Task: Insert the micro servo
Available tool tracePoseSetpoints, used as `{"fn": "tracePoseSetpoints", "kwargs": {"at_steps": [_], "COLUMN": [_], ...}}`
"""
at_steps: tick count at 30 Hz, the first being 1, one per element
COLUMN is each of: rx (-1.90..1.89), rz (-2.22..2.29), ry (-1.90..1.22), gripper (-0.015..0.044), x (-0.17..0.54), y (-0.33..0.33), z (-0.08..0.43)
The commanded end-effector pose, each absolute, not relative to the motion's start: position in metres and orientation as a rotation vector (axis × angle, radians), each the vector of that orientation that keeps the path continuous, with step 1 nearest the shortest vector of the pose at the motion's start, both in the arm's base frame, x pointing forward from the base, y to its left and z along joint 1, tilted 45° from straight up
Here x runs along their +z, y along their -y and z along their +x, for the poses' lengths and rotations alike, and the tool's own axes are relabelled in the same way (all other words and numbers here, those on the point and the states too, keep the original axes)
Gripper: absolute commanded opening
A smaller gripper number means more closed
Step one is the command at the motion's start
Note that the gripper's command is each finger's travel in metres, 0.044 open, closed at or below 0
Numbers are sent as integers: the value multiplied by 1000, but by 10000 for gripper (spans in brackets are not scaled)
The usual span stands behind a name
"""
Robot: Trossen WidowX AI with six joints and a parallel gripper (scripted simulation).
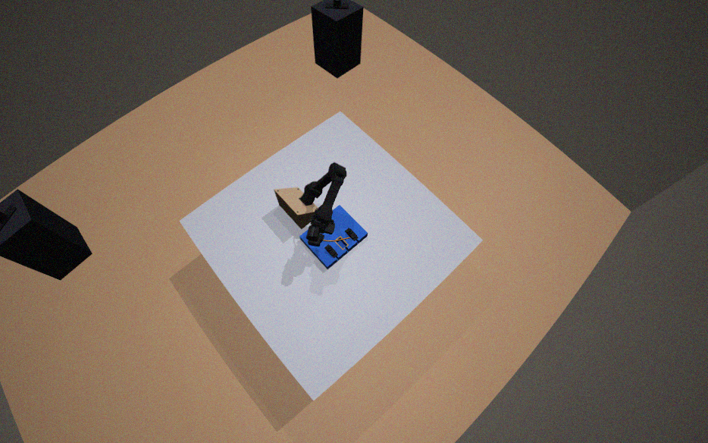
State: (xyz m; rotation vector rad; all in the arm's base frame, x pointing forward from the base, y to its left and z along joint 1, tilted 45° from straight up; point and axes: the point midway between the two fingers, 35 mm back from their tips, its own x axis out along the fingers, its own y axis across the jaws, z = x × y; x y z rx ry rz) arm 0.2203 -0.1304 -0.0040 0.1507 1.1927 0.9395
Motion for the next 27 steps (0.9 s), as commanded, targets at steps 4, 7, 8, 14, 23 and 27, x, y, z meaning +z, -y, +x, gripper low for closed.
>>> {"fn": "tracePoseSetpoints", "kwargs": {"at_steps": [4,7,8,14,23,27], "rx": [938,938,938,938,938,938], "rz": [160,160,160,160,160,160], "ry": [-1191,-1191,-1191,-1191,-1191,-1191], "gripper": [440,440,440,440,230,125], "x": [-10,-14,-15,-21,-21,-21], "y": [124,121,120,114,114,114], "z": [221,221,222,222,222,222]}}
